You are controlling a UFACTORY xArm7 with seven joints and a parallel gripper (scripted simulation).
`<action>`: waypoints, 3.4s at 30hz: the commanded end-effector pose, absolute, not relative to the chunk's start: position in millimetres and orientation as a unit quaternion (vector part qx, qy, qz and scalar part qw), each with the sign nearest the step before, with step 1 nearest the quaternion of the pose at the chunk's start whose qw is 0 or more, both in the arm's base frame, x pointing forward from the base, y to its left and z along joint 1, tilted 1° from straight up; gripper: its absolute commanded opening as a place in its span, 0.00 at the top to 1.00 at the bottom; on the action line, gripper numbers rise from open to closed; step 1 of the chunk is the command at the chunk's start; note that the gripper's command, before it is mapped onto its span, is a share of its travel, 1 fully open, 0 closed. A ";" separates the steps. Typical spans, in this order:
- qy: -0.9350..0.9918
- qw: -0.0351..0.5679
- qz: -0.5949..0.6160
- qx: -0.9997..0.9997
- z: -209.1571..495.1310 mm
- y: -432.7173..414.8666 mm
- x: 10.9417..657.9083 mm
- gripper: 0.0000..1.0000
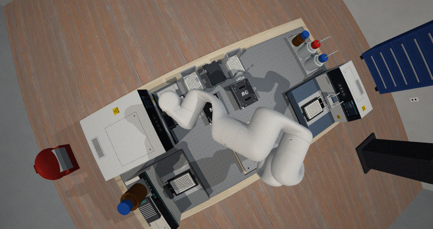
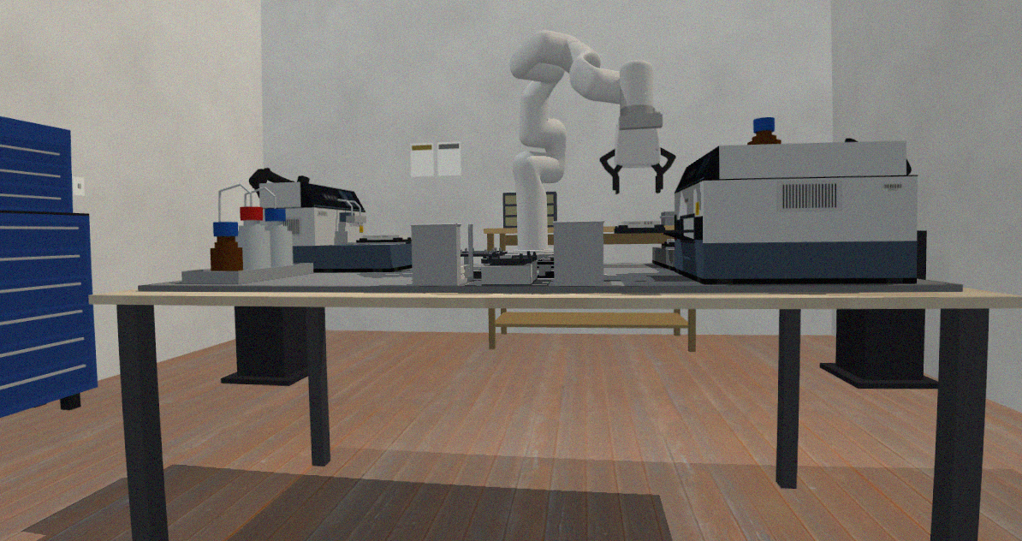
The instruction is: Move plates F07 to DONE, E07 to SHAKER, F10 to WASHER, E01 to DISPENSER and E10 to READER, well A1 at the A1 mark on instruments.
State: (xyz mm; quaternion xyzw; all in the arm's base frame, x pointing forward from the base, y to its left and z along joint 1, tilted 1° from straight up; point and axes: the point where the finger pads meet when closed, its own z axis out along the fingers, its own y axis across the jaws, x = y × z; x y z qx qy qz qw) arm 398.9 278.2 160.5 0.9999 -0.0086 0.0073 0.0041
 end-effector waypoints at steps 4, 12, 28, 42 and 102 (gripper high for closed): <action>-0.009 0.002 0.010 1.000 167.7 279.3 400.2 0.00; -0.009 0.002 0.010 1.000 178.5 279.4 400.0 0.00; -0.086 0.001 0.010 0.996 180.8 280.5 383.4 0.00; -0.106 0.001 0.010 0.994 180.1 283.0 343.3 0.00; -0.385 -0.002 0.009 0.923 177.0 294.2 166.6 0.00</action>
